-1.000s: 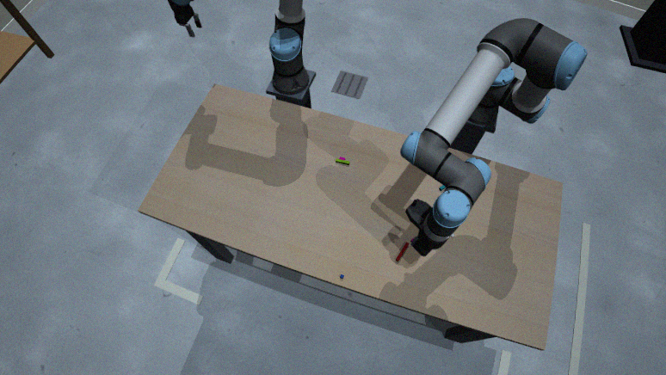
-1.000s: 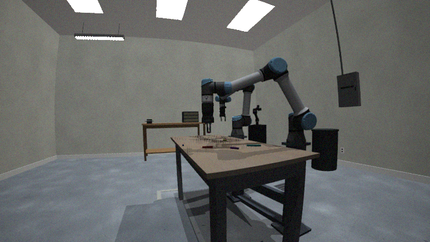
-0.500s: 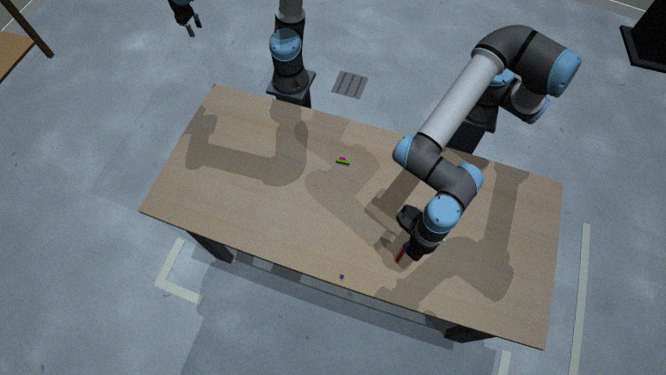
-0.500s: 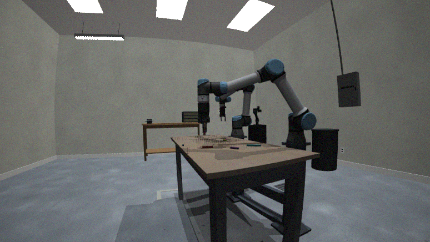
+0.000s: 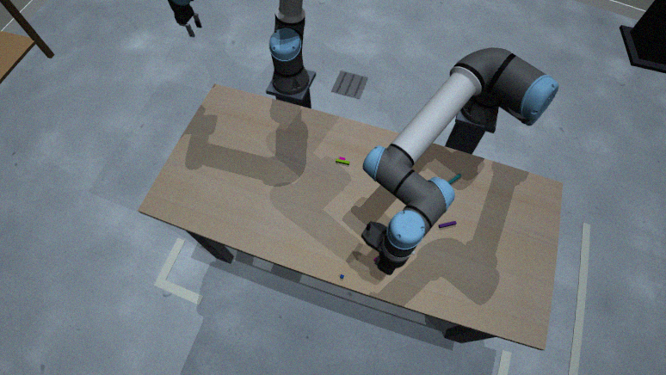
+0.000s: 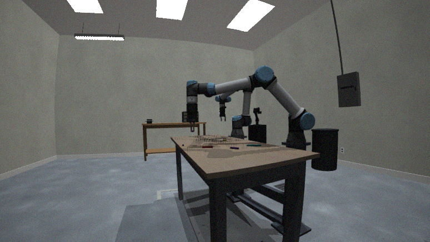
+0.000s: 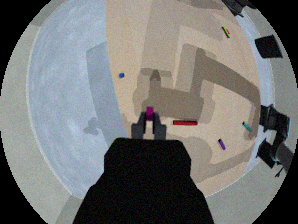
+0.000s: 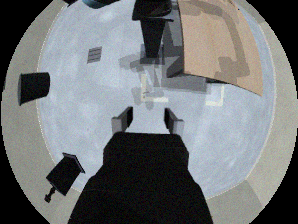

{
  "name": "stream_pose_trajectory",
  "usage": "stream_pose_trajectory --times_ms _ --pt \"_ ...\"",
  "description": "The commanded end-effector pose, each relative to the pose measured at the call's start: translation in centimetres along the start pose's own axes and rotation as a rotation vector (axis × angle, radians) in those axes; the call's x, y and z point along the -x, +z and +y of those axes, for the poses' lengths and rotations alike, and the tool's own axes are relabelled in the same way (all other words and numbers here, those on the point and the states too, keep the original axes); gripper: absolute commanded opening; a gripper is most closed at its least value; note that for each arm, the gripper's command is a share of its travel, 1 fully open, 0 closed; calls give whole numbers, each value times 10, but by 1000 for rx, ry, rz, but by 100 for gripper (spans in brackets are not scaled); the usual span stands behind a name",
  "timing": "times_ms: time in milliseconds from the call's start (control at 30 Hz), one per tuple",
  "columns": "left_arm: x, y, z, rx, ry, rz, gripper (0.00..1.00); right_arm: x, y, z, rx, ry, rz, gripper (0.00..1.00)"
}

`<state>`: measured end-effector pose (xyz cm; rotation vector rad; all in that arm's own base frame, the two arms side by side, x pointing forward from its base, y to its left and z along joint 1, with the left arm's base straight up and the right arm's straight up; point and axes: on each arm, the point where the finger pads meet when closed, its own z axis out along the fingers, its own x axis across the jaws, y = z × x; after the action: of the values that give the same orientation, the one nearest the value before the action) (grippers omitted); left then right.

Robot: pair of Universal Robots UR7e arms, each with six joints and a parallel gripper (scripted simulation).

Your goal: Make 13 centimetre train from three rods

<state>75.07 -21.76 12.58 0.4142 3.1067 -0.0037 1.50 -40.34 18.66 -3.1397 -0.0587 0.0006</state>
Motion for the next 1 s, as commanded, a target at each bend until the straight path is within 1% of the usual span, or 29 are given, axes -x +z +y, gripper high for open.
stream_pose_trajectory --times_ms 0,200,267,433,967 --pt "30 -2 -18 1 -70 5 24 0 0 0 1 0 0 100" --pt "56 1 -40 1 -146 5 24 0 0 0 1 0 0 100" --pt "56 1 -40 1 -146 5 24 0 0 0 1 0 0 100" --pt "67 3 -51 1 -184 5 24 0 0 0 1 0 0 100" --pt "71 4 -55 1 -198 5 24 0 0 0 1 0 0 100"
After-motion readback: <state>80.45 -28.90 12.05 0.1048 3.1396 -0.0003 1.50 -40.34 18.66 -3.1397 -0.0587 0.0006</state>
